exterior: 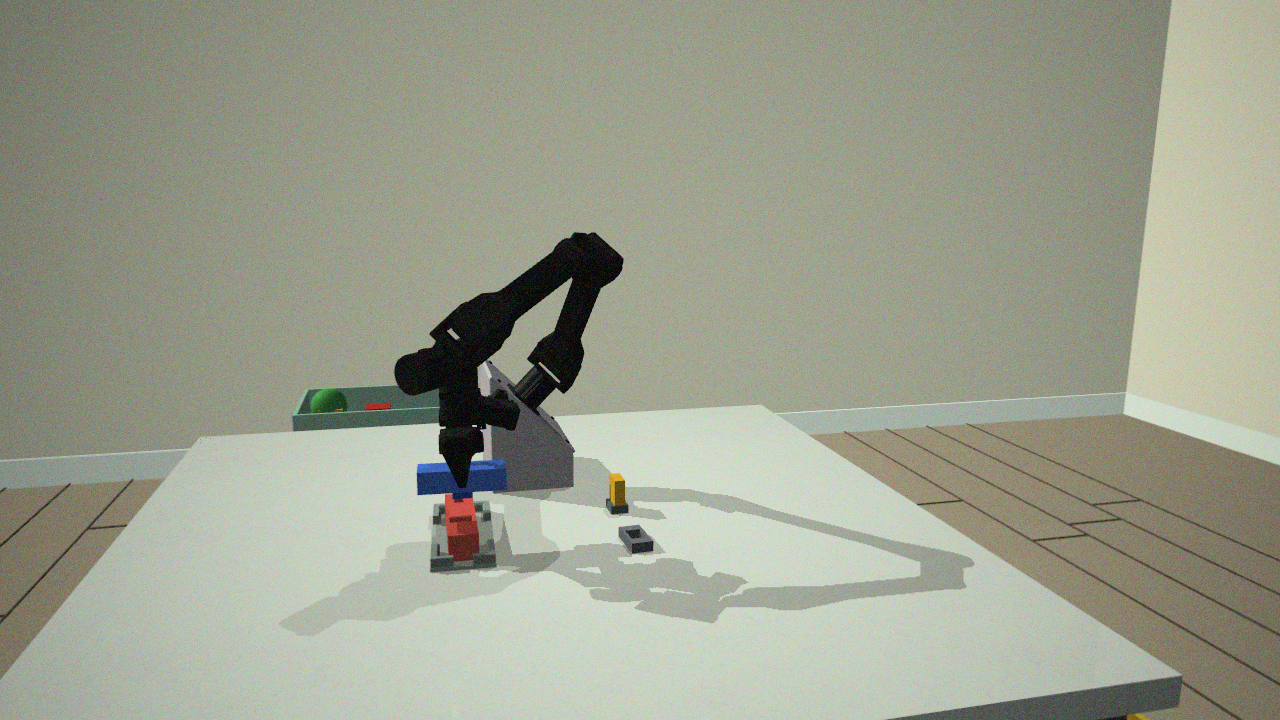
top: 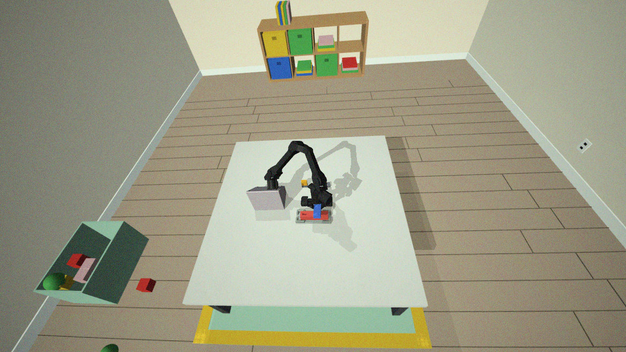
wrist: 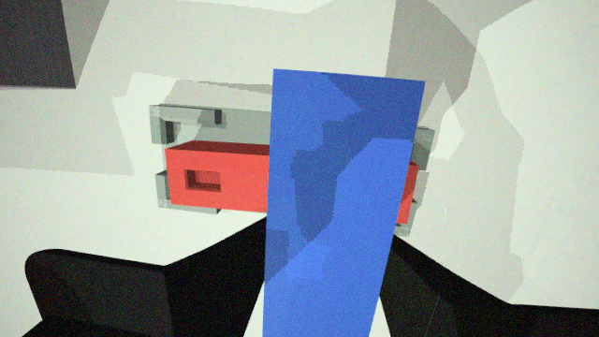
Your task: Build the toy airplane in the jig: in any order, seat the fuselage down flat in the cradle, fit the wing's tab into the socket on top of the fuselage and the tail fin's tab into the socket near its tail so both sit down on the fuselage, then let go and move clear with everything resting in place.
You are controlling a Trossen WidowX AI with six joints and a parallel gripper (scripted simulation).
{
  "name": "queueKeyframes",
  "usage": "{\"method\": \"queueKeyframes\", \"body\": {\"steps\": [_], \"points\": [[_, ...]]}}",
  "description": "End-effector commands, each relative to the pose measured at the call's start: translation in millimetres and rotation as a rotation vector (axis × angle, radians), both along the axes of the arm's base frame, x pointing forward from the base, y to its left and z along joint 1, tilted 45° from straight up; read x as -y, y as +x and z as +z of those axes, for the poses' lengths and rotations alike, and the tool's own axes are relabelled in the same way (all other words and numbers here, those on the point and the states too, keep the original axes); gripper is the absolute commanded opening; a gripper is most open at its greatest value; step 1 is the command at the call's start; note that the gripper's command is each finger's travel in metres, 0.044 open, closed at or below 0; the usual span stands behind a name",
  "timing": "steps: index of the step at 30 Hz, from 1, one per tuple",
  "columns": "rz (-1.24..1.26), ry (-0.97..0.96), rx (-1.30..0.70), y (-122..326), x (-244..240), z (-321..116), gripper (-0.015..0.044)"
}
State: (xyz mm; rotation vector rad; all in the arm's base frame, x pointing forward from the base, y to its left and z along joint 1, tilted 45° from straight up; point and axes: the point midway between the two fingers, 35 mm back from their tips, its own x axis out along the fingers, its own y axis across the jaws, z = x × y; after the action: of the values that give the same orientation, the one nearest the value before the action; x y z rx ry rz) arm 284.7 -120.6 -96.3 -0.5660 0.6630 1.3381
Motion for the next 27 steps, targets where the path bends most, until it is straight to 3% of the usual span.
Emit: {"method": "queueKeyframes", "body": {"steps": [1, 7, 27], "points": [[0.015, -0.003, 0.013, -1, 1, -3, 0.0053], [0.015, -0.003, 0.013, -2, 1, -3, 0.0195], [0.015, -0.003, 0.013, -1, -7, -13, 0.0195]]}}
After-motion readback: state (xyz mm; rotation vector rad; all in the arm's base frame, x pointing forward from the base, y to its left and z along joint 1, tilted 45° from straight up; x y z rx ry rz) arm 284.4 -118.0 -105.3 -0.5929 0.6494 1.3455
